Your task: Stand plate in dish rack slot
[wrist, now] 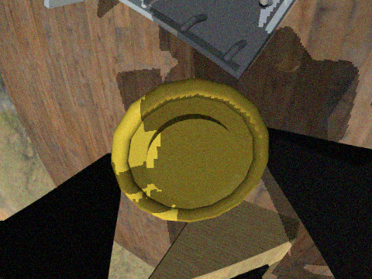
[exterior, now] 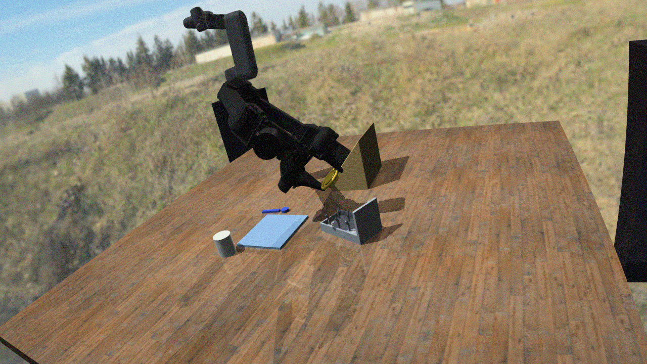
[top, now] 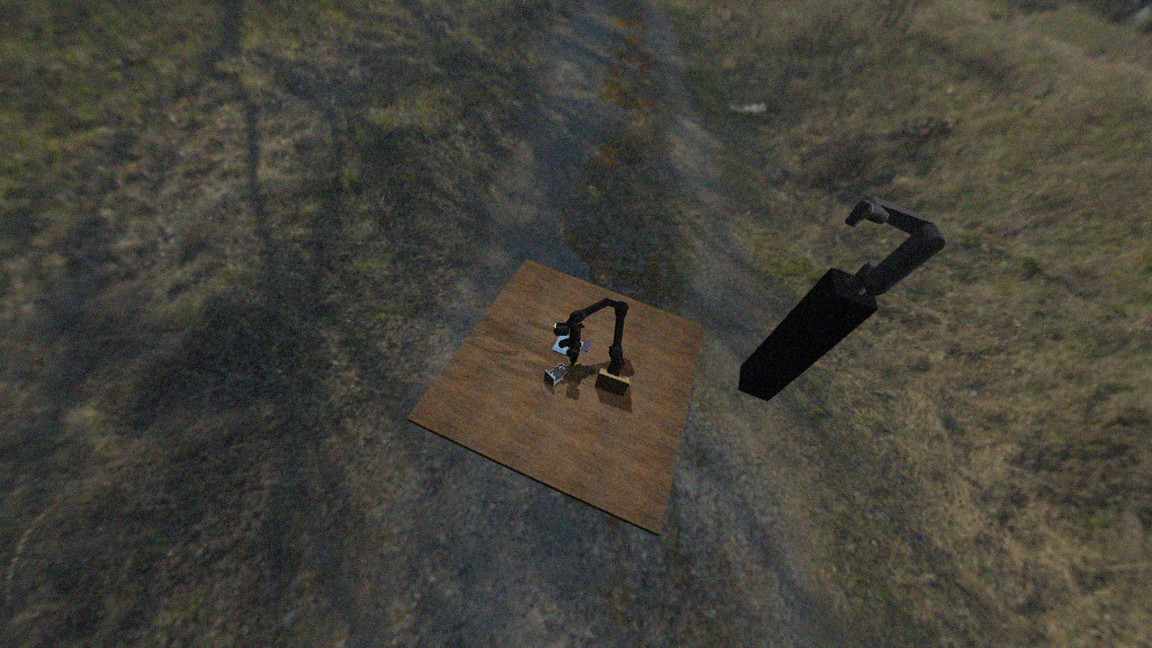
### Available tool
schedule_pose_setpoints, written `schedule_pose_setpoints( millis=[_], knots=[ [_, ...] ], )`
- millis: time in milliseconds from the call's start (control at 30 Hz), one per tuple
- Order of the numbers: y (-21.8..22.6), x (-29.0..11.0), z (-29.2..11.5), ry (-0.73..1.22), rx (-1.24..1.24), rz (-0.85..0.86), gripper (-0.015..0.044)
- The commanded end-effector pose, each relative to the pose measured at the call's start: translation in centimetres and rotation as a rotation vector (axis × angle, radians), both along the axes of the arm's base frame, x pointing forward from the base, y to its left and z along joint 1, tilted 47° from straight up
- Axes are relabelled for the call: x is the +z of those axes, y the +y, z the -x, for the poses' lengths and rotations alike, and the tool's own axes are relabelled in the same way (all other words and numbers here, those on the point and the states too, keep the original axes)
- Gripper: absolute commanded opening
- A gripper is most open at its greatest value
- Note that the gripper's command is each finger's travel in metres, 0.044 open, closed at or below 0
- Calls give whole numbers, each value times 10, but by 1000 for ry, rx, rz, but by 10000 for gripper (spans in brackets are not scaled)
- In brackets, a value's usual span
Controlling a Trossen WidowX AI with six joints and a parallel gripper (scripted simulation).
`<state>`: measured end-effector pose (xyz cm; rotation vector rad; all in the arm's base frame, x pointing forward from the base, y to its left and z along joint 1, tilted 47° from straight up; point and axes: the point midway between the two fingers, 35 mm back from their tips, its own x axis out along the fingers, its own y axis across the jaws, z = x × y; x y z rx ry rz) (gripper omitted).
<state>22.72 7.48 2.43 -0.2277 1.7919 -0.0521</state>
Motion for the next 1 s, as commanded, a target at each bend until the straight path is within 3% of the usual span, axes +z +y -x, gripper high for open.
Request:
schedule_pose_setpoints(
  millis=[0,967],
  knots=[
    [-2,-6,0,2,66,-96,0],
    [-25,-27,-10,-263,581,-570,0]
  ],
)
